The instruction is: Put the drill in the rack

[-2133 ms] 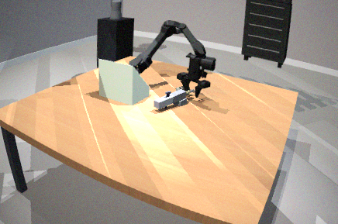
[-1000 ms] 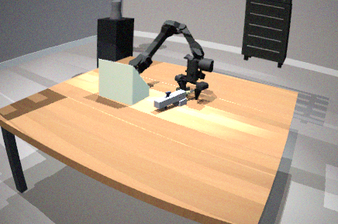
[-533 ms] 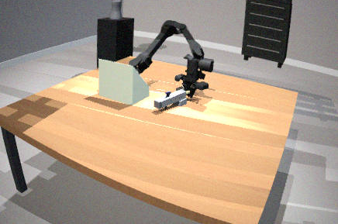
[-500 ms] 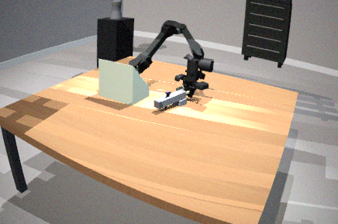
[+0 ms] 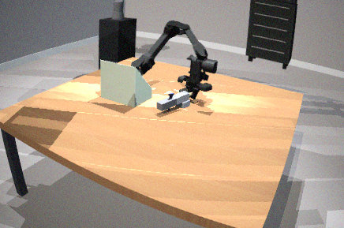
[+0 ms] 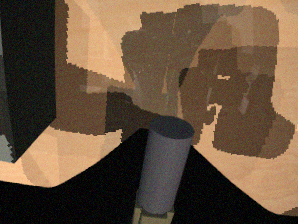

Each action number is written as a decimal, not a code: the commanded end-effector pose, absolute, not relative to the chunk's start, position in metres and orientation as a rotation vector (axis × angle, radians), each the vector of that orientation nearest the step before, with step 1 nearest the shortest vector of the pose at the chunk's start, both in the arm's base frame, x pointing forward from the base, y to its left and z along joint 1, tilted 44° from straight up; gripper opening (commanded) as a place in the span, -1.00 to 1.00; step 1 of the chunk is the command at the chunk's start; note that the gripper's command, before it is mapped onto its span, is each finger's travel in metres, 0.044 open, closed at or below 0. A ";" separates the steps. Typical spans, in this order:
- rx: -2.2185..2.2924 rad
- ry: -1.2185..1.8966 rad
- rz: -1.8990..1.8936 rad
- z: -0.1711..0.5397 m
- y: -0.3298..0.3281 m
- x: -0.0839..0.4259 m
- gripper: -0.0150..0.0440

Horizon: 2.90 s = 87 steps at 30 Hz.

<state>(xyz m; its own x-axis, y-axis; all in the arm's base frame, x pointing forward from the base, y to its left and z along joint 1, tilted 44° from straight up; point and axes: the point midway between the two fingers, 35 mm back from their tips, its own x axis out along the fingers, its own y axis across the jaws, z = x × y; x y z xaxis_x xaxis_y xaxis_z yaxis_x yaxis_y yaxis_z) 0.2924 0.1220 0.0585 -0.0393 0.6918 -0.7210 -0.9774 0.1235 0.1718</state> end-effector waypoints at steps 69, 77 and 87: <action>-0.457 0.786 1.423 0.110 0.161 0.307 -0.49; -0.457 0.786 1.423 0.112 0.163 0.307 -0.49; -0.457 0.787 1.423 0.114 0.160 0.306 -0.49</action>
